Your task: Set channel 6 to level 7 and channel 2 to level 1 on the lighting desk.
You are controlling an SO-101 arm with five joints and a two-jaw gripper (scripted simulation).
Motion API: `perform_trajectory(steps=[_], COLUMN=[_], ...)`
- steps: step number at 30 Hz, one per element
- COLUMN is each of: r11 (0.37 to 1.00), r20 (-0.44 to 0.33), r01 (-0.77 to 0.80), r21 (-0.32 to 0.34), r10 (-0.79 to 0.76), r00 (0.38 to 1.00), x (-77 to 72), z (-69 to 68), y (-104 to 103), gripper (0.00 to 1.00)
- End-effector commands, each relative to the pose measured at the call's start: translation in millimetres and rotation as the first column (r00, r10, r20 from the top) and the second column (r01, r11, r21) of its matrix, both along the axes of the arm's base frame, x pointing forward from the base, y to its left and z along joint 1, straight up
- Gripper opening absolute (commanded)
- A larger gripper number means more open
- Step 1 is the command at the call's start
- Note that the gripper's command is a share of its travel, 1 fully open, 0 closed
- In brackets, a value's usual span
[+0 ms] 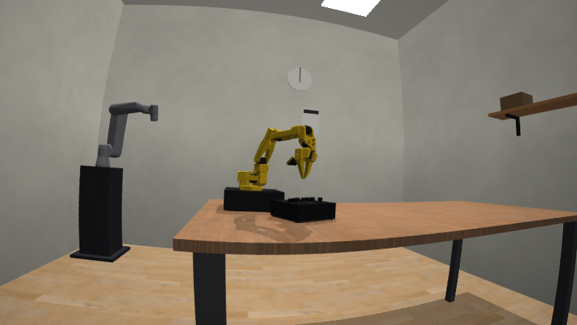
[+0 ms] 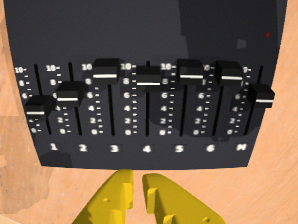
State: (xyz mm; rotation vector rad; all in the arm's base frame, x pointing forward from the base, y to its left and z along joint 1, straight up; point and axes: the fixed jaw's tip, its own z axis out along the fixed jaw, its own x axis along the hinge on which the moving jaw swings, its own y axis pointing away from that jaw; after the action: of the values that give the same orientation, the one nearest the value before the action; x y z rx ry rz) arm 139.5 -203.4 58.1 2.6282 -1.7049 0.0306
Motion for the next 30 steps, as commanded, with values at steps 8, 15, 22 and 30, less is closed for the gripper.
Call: perform_trajectory(steps=[8,15,22,30], r11=[1.000,1.000,1.000,1.000], r20=[-0.015,-0.016,-0.016,-0.016], r01=[0.002,0.002,0.002,0.002], r21=[0.022,0.024,0.024,0.024], r10=[-0.001,-0.001,-0.001,-0.001], r00=[1.000,1.000,1.000,1.000], x=[1.1,1.3,1.3,1.3], z=[-13.7,-14.7,-14.7,-14.7], y=[-7.2,-7.6,-7.6,-7.6], gripper=[0.00,0.00,0.00,0.00])
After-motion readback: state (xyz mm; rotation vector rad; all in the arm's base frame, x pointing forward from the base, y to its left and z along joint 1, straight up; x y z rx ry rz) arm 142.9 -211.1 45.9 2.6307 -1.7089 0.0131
